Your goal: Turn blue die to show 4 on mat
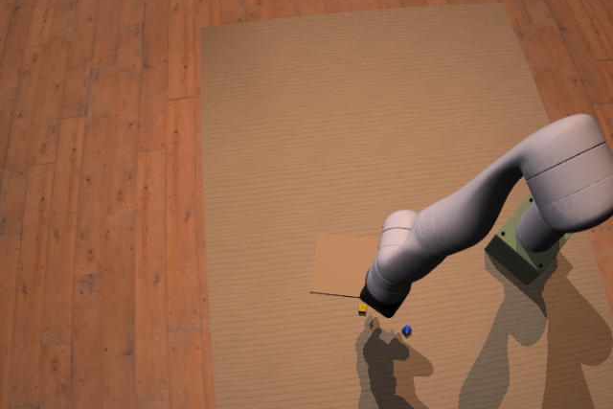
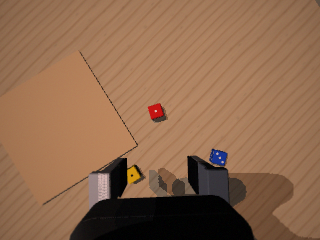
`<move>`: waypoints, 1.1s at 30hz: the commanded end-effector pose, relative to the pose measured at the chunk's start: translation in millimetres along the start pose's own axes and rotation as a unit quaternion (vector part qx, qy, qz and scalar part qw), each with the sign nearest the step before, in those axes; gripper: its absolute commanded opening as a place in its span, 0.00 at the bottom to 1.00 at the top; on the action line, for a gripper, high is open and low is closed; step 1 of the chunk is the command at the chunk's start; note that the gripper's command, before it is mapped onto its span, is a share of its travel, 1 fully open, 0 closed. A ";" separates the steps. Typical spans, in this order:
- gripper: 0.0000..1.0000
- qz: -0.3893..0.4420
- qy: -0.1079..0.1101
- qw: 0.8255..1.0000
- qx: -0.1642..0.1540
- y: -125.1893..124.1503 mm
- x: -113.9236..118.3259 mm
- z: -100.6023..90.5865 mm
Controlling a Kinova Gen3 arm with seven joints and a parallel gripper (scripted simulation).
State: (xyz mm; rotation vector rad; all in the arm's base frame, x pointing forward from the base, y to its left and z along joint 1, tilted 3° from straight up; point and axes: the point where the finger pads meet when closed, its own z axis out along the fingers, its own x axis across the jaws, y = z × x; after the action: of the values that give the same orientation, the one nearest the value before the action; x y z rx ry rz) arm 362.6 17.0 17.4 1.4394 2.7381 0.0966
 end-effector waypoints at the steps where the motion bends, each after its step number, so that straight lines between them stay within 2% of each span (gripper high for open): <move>1: 1.00 0.010 0.002 1.000 0.012 -11.5 -3.7 9.6; 8: 1.00 0.010 0.002 1.000 0.012 -12.2 -3.9 46.0; 13: 1.00 0.010 0.002 1.000 0.012 -12.5 -3.9 61.2; 33: 1.00 0.010 0.002 1.000 0.012 -12.6 -4.0 66.2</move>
State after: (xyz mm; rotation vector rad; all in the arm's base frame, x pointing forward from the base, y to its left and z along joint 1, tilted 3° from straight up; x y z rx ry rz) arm 358.7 8.8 -49.9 1.4738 2.7405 0.0658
